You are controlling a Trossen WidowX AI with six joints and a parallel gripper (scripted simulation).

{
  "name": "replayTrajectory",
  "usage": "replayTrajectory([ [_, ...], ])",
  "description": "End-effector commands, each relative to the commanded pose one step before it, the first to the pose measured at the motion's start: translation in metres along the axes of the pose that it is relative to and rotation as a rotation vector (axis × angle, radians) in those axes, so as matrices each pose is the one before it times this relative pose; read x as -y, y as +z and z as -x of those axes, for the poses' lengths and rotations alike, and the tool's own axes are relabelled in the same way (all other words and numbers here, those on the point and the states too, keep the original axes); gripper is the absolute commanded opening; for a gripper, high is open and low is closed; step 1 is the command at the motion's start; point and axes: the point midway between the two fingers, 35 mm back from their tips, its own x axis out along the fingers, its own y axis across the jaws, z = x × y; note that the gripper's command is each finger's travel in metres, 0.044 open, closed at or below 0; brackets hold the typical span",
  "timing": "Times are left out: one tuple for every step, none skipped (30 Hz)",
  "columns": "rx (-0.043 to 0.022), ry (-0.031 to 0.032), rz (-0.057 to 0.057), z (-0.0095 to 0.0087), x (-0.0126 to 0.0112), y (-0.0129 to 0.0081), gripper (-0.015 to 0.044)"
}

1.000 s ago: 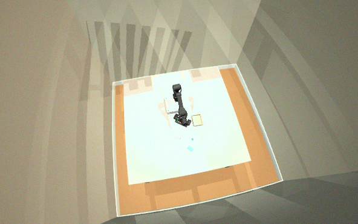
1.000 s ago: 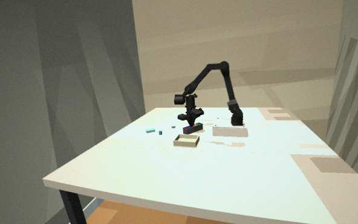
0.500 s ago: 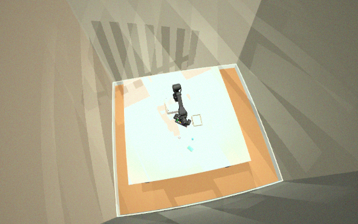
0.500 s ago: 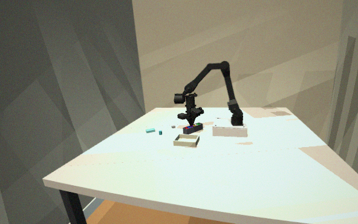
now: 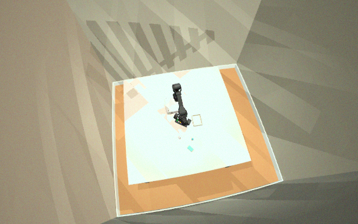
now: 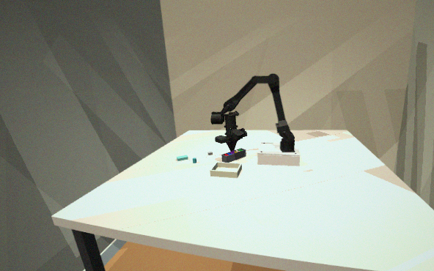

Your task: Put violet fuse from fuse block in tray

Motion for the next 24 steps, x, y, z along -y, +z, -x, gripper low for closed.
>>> replayTrajectory([
  [-0.0005,-0.00252,0.0001,0.0031,0.00065,-0.00029,0.0],
  [0.00004,-0.00003,0.0,0.00049,0.0,0.0,0.0],
  [0.00004,-0.00003,0.0,0.00049,0.0,0.0,0.0],
  [0.00004,-0.00003,0.0,0.00049,0.0,0.0,0.0],
  [0.00004,-0.00003,0.0,0.00049,0.0,0.0,0.0],
  [0.00004,-0.00003,0.0,0.0005,0.0,0.0,0.0],
  [0.00004,-0.00003,0.0,0.0005,0.0,0.0,0.0],
  [0.00004,-0.00003,0.0,0.0005,0.0,0.0,0.0],
  [0.00004,-0.00003,0.0,0.0005,0.0,0.00001,0.0],
  [0.00004,-0.00003,0.0,0.0005,0.0,0.00001,0.0],
  [0.00004,-0.00003,0.0,0.0005,0.0,0.00001,0.0],
  [0.00004,-0.00003,0.0,0.0005,0.0,0.00001,0.0],
  [0.00004,-0.00003,0.0,0.0005,0.0,0.00001,0.0],
  [0.00004,-0.00003,0.0,0.0005,0.0,0.00001,0.0],
  [0.00004,-0.00003,0.0,0.0005,0.0,0.00001,0.0],
  [0.00004,-0.00003,0.0,0.0005,0.0,0.00001,0.0],
  [0.00004,-0.00003,0.0,0.0005,0.0,0.00001,0.0],
  [0.00004,-0.00003,0.0,0.0005,-0.00001,0.00001,0.0],
  [0.00004,-0.00003,0.0,0.0005,-0.00001,0.00001,0.0],
  [0.00004,-0.00003,0.0,0.0005,-0.00001,0.00001,0.0],
  [0.00004,-0.00003,0.0,0.0005,-0.00001,0.00001,0.0],
  [0.00004,-0.00003,0.0,0.0005,-0.00001,0.00002,0.0],
  [0.00004,-0.00003,0.0,0.0005,-0.00001,0.00002,0.0],
  [0.00004,-0.00003,0.0,0.0005,-0.00001,0.00002,0.0],
])
